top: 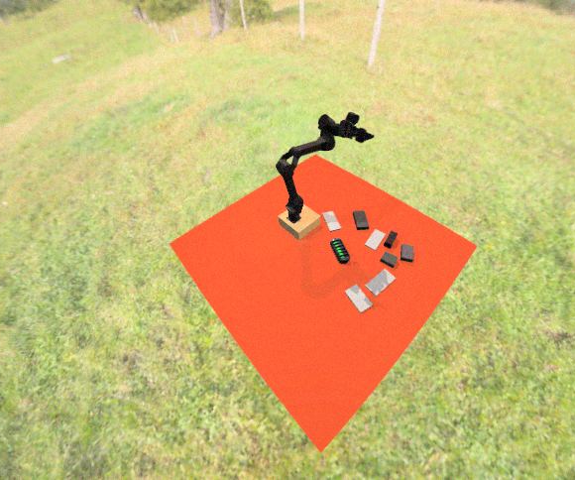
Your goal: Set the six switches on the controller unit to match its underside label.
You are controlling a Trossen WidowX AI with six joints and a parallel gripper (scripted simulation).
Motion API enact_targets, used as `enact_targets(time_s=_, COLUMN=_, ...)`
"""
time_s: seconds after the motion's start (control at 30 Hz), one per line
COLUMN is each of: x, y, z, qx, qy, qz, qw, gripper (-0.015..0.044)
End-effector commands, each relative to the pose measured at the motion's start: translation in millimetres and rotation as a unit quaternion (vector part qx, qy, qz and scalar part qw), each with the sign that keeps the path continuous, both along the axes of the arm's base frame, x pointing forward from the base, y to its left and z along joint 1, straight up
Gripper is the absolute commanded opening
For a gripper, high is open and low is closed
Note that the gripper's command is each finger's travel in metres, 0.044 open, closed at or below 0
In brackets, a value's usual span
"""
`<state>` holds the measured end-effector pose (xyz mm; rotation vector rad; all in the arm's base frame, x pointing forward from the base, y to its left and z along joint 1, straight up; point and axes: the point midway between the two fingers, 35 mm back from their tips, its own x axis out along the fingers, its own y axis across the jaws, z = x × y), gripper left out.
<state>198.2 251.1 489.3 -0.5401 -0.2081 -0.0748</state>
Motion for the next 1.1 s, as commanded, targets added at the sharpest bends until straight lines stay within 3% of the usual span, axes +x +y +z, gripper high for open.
enact_targets(time_s=0.0, x=0.0, y=0.0, z=0.0, qx=0.0, qy=0.0, qz=0.0, qw=1.0, gripper=0.0374)
enact_targets(time_s=0.17, x=4.2, y=6.6, z=-0.8, qx=-0.029, qy=-0.007, qz=0.002, qw=1.0, gripper=0.0242)
enact_targets(time_s=0.37, x=22.2, y=29.0, z=-8.5, qx=-0.133, qy=-0.021, qz=0.003, qw=0.991, gripper=0.0085)
enact_targets(time_s=0.47, x=45.6, y=44.2, z=-22.6, qx=-0.228, qy=-0.015, qz=-0.01, qw=0.973, gripper=0.0006)
enact_targets(time_s=0.8, x=157.5, y=68.0, z=-122.8, qx=-0.58, qy=0.076, qz=-0.009, qw=0.811, gripper=0.0)
enact_targets(time_s=1.07, x=227.6, y=31.8, z=-226.1, qx=-0.75, qy=0.19, qz=0.064, qw=0.63, gripper=0.0)
